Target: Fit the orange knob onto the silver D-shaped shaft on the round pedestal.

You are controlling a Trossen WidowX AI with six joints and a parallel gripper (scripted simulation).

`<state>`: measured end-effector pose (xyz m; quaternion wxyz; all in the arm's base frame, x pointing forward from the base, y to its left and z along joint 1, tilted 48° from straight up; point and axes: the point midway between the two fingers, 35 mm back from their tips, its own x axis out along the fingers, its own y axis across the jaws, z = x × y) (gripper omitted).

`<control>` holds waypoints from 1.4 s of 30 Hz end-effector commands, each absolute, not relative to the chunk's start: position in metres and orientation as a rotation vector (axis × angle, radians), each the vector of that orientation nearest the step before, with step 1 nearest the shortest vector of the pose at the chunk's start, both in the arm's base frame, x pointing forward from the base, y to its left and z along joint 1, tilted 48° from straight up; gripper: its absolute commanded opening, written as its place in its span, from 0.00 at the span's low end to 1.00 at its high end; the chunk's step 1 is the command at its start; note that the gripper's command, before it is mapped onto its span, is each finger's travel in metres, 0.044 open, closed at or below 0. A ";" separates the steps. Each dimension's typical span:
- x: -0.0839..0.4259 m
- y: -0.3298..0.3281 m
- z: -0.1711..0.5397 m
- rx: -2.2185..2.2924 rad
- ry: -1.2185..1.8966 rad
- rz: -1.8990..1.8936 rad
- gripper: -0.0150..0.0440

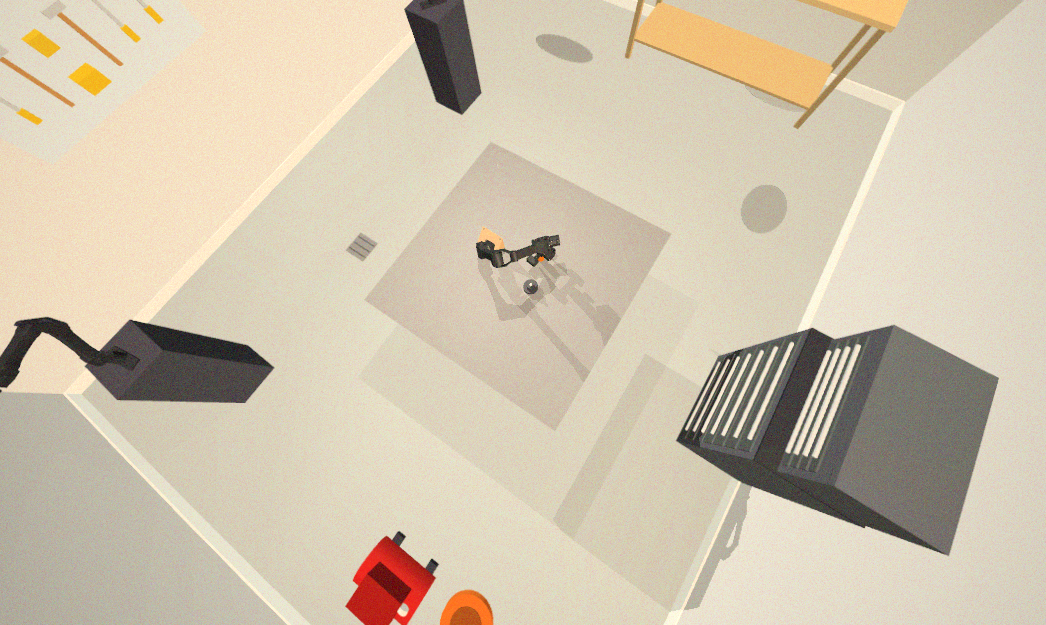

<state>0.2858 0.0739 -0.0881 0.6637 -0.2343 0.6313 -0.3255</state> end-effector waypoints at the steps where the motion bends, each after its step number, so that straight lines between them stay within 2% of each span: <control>1: 0.284 0.070 -0.090 -0.542 1.428 -0.736 0.91; 9: 0.284 0.070 -0.090 -0.542 1.428 -0.736 0.56; 15: 0.284 0.070 -0.090 -0.542 1.428 -0.736 0.49; 20: 0.286 0.076 -0.086 -0.541 1.428 -0.735 0.26; 42: 0.295 0.130 -0.043 -0.539 1.431 -0.726 0.25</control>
